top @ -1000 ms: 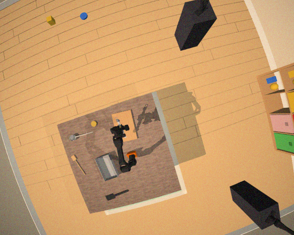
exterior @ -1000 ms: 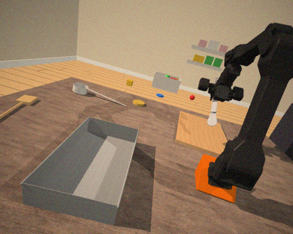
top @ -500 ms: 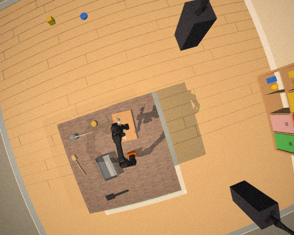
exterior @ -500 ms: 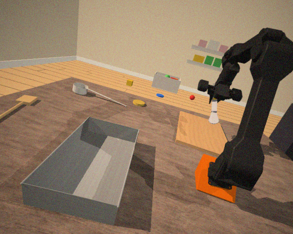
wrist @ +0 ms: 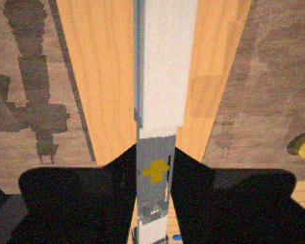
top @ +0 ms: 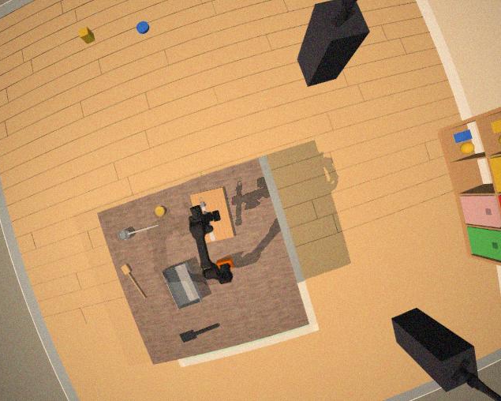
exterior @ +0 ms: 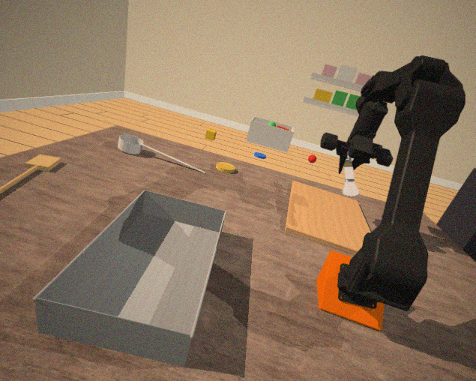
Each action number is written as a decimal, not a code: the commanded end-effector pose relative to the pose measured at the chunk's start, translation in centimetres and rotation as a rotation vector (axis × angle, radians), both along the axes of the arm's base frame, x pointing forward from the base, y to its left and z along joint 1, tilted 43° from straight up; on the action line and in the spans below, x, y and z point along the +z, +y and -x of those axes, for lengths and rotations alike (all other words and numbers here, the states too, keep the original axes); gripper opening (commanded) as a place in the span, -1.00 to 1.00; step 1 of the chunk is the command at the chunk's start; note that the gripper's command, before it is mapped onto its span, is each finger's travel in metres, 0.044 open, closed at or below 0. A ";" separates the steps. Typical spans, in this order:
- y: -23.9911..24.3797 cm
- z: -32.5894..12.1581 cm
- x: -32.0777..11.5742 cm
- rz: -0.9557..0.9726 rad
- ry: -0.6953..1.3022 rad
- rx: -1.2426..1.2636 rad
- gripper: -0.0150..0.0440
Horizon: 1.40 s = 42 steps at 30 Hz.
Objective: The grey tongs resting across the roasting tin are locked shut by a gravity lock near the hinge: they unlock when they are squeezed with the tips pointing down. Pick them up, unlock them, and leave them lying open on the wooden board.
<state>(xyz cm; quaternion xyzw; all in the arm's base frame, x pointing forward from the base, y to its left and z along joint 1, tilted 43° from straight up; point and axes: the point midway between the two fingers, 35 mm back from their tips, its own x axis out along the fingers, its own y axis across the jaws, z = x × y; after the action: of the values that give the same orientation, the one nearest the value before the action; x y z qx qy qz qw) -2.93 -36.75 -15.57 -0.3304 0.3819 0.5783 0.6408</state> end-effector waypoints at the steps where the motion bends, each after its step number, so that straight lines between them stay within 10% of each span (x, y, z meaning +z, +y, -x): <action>1: -0.1 0.0 0.2 -0.036 -0.009 -0.001 -1.00; 42: 2.8 -0.3 -1.9 -0.195 -0.029 -0.005 -1.00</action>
<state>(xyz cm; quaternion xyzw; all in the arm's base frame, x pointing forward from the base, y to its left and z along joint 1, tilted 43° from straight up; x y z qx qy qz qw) -2.71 -34.23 -17.11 -0.2724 0.3169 0.6068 0.6761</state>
